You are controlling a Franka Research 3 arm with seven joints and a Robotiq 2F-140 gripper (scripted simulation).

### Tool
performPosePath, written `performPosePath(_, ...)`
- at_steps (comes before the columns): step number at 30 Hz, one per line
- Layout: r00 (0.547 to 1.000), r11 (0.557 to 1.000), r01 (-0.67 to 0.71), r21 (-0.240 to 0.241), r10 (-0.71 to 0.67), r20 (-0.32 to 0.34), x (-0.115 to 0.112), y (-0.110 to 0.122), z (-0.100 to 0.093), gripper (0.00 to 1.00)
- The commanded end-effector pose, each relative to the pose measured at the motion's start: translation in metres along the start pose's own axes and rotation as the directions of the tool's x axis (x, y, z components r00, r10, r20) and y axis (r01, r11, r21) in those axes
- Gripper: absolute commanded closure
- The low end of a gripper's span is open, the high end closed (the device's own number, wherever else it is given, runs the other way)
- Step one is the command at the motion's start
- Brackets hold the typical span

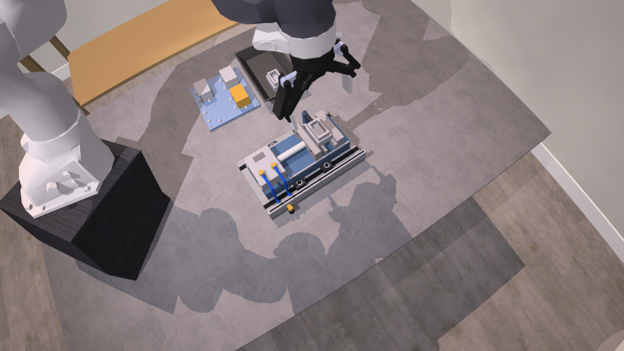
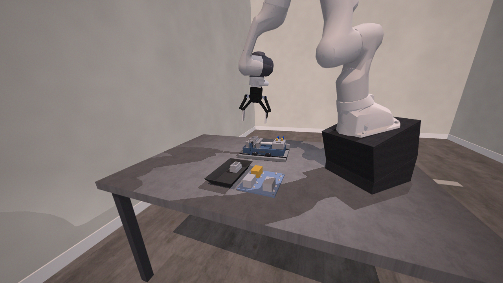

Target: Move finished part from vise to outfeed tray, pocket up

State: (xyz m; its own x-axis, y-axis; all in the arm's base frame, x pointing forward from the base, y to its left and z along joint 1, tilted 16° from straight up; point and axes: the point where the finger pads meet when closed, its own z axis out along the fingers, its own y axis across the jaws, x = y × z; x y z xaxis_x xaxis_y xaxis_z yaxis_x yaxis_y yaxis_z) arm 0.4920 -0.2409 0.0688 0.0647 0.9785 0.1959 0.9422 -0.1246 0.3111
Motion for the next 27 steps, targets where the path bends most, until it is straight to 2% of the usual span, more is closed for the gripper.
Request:
performPosePath(1,1.0,1.0,-0.015,0.005,0.015,-0.002,0.0008,-0.0003,0.0006,0.0)
performPosePath(7,1.0,1.0,-0.015,0.005,0.015,-0.002,0.0008,-0.0003,0.0006,0.0)
performPosePath(8,1.0,0.999,-0.015,0.03,0.014,0.003,0.0046,-0.0002,0.0027,0.0)
performPosePath(27,1.0,0.999,-0.015,0.03,0.014,0.003,0.0046,-0.0002,0.0027,0.0)
